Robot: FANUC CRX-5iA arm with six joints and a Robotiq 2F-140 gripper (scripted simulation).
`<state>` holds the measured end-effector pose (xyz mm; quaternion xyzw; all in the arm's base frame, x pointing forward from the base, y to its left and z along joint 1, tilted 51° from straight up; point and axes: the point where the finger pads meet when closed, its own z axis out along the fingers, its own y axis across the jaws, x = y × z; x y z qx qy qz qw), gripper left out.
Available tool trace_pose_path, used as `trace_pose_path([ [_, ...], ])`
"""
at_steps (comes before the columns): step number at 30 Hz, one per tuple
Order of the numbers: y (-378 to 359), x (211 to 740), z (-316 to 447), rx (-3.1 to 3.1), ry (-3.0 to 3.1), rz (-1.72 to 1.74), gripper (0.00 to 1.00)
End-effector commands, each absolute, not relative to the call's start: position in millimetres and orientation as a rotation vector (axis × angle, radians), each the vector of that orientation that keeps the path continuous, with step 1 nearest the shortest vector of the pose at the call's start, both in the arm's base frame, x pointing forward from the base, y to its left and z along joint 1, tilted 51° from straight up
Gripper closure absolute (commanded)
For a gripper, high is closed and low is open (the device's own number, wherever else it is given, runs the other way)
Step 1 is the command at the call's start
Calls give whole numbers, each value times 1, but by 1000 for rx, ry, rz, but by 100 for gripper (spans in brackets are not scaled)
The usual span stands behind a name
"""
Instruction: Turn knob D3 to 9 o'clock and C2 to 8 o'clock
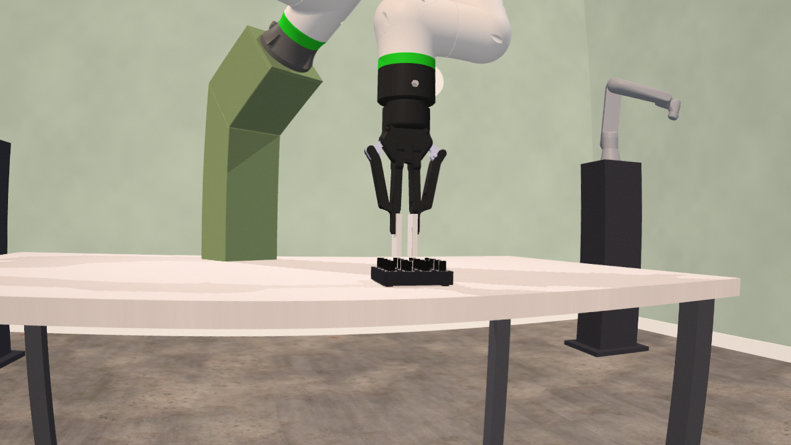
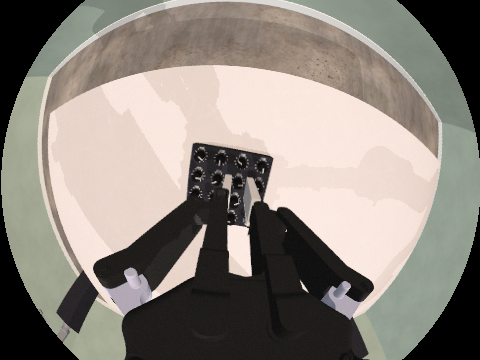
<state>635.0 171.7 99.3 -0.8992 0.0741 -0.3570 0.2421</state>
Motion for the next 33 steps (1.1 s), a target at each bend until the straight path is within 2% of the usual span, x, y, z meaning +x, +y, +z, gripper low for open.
trace_pose_path([
  [1, 168, 629, 105, -2459, 203, -976, 88],
  [27, 162, 618, 115, -2462, 194, -979, 88],
  [33, 161, 616, 117, -2526, -107, -1077, 88],
])
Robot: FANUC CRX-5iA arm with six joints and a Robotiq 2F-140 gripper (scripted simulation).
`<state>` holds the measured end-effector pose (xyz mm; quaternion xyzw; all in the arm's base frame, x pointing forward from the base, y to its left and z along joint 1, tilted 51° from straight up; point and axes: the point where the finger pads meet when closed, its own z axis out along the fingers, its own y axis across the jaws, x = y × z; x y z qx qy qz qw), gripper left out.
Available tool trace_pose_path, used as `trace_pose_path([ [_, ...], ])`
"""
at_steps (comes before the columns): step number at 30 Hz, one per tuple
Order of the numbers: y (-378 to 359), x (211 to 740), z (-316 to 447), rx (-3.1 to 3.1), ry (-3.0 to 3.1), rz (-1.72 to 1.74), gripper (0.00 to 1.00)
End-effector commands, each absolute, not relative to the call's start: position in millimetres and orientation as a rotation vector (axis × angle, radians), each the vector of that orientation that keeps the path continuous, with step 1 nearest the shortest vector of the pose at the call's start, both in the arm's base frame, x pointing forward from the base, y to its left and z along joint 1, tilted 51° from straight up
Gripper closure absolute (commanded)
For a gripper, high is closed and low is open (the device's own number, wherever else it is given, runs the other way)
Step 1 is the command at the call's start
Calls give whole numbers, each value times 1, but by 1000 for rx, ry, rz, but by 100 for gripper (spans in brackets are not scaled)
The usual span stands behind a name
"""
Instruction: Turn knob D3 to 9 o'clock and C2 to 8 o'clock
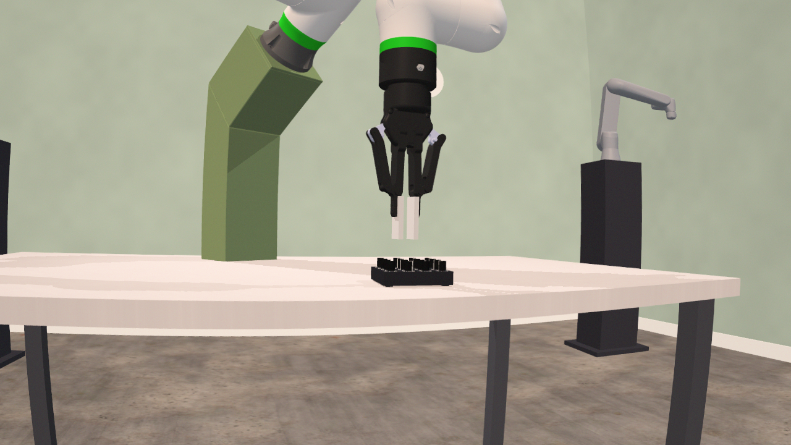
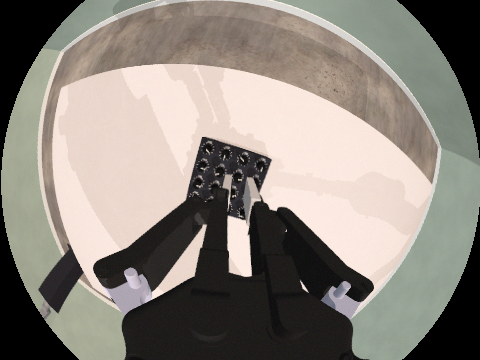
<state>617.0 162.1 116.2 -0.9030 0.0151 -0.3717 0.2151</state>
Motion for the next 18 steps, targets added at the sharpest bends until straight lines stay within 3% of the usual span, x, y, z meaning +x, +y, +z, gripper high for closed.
trace_pose_path([
  [1, 161, 615, 118, -2534, -158, -1092, 88],
  [18, 158, 609, 124, -2539, -1036, -1299, 88],
])
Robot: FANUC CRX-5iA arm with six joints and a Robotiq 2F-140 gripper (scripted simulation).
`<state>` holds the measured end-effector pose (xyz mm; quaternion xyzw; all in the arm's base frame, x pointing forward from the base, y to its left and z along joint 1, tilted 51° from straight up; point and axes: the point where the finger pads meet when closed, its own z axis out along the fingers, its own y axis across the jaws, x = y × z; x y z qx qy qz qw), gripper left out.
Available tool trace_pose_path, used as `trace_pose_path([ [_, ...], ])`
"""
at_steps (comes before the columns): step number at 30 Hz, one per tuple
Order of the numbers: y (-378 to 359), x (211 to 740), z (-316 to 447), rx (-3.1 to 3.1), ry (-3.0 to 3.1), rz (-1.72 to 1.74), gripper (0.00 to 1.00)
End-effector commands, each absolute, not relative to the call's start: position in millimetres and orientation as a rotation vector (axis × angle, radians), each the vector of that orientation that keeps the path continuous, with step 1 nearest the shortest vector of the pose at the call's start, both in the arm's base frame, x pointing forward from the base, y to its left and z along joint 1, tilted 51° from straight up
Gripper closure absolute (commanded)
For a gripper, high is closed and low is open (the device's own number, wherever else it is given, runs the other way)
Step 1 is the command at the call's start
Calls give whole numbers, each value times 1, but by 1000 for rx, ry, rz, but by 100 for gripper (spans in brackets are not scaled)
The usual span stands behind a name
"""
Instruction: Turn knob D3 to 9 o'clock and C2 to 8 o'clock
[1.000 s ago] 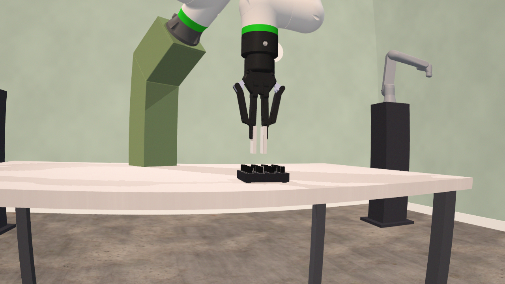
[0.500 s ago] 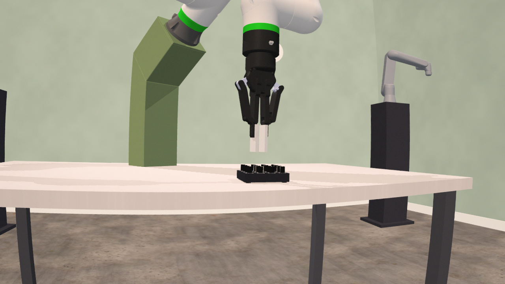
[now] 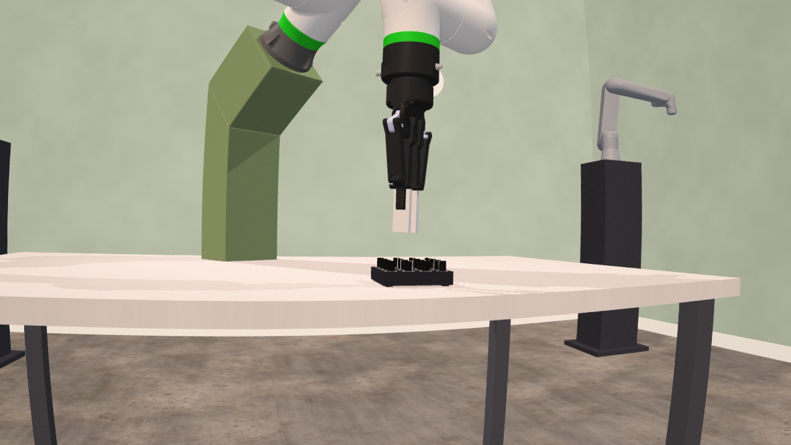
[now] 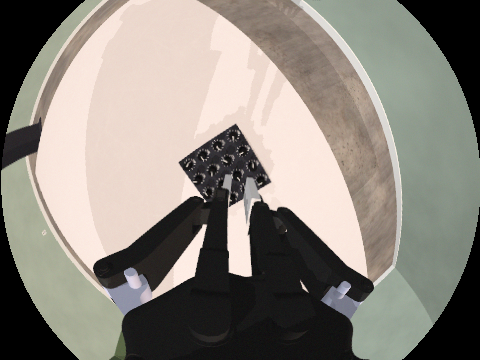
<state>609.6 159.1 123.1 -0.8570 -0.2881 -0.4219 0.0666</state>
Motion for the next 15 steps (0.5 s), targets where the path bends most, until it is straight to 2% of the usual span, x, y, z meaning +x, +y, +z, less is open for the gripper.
trace_pose_path([
  [1, 158, 608, 125, -2531, -1091, -1309, 88],
  [15, 156, 604, 128, -2403, -1626, -1381, 88],
])
